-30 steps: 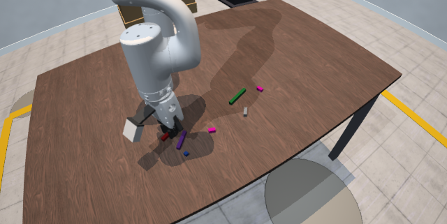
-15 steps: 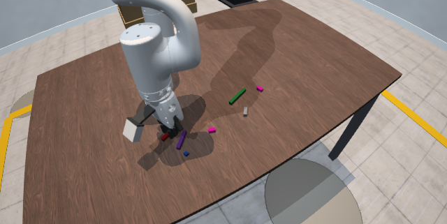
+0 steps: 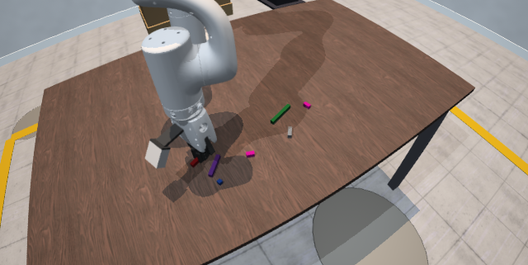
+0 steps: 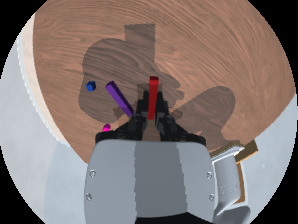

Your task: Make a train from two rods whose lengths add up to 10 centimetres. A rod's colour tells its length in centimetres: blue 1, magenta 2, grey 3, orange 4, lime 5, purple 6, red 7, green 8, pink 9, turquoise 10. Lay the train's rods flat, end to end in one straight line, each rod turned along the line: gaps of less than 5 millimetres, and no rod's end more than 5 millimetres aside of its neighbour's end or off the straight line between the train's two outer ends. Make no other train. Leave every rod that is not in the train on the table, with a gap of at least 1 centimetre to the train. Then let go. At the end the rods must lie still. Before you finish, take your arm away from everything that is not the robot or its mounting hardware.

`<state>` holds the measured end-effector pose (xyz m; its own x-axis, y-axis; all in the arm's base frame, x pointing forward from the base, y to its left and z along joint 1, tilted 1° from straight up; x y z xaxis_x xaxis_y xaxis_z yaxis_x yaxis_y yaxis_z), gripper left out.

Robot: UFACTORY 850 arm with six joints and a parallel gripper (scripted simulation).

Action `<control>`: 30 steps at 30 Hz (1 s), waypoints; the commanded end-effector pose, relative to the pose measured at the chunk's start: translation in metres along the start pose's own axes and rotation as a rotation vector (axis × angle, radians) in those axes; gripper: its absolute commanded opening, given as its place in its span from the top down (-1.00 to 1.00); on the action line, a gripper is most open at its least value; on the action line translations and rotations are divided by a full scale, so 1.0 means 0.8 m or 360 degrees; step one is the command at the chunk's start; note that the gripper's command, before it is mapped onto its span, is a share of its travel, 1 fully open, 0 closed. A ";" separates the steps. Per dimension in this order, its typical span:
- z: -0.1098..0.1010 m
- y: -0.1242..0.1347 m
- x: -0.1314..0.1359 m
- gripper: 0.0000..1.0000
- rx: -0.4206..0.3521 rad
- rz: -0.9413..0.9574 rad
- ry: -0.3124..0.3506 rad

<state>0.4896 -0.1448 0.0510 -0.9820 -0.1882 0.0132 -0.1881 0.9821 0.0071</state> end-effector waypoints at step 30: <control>-0.009 0.000 -0.001 0.92 0.0001 0.0000 -0.0003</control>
<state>0.4894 -0.1447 0.0524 -0.9820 -0.1882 0.0138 -0.1881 0.9821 0.0074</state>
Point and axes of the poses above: the point where the finger pads meet when closed, its own z axis out along the fingers, its own x axis across the jaws, y = z × x, the point moved 6 cm from there along -z, back along the fingers, and after that the axes turned 11 degrees about z, right-handed, at the moved point
